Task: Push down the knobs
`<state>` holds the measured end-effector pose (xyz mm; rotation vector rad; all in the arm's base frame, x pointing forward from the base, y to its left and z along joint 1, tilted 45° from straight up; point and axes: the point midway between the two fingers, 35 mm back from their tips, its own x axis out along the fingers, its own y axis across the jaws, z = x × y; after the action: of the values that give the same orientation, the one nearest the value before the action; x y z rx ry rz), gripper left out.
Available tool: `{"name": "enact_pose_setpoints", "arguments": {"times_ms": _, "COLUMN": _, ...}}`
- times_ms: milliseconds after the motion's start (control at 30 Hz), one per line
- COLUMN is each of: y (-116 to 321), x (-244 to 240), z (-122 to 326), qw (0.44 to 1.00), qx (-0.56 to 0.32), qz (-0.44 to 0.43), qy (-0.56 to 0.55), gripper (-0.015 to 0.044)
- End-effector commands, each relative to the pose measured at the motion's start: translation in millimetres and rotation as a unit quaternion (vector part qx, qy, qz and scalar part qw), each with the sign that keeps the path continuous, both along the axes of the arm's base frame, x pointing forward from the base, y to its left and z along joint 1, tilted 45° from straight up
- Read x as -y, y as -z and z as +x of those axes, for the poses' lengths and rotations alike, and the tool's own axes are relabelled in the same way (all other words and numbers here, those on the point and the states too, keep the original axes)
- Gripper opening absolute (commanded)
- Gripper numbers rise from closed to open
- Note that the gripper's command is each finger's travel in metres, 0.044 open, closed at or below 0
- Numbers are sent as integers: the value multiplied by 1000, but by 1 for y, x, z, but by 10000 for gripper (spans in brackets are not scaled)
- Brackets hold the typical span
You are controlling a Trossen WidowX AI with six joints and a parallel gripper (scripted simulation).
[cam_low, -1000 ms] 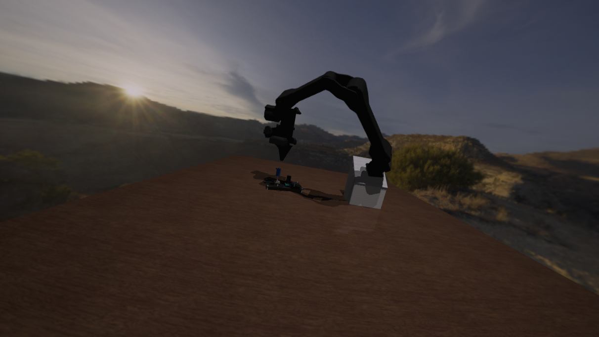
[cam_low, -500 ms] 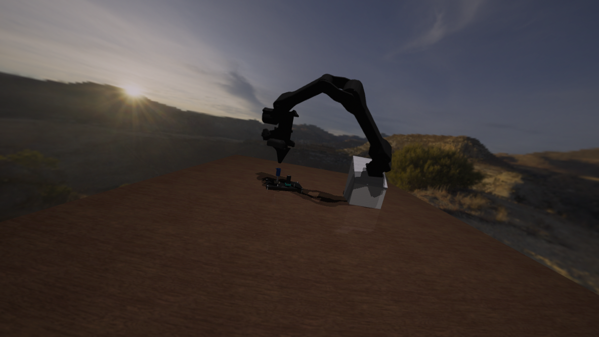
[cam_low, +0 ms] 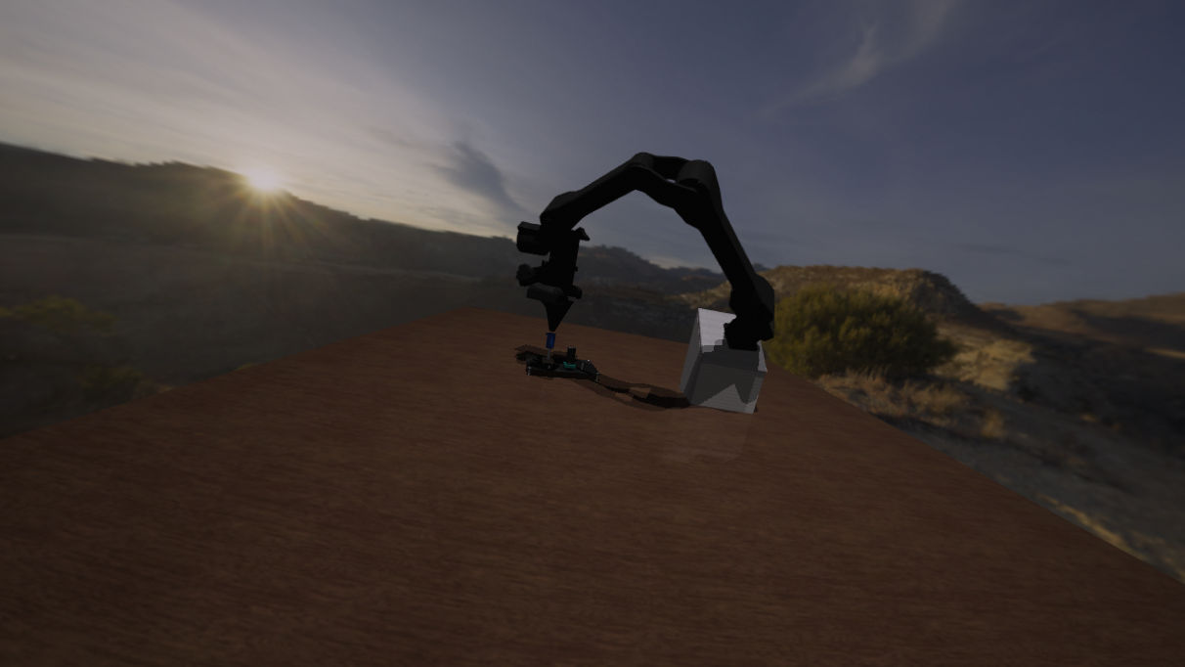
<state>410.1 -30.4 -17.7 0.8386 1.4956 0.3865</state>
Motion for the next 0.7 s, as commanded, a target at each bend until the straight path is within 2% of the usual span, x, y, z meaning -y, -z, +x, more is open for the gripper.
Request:
{"name": "enact_pose_setpoints", "arguments": {"times_ms": 0, "y": 0, "x": 0, "z": 0, "qw": 1000, "qx": -1, "qz": 2, "qy": 2, "gripper": 0}}
{"name": "enact_pose_setpoints", "arguments": {"times_ms": 667, "y": 4, "x": -4, "z": 0, "qw": 1000, "qx": -1, "qz": 2, "qy": 2, "gripper": 0}}
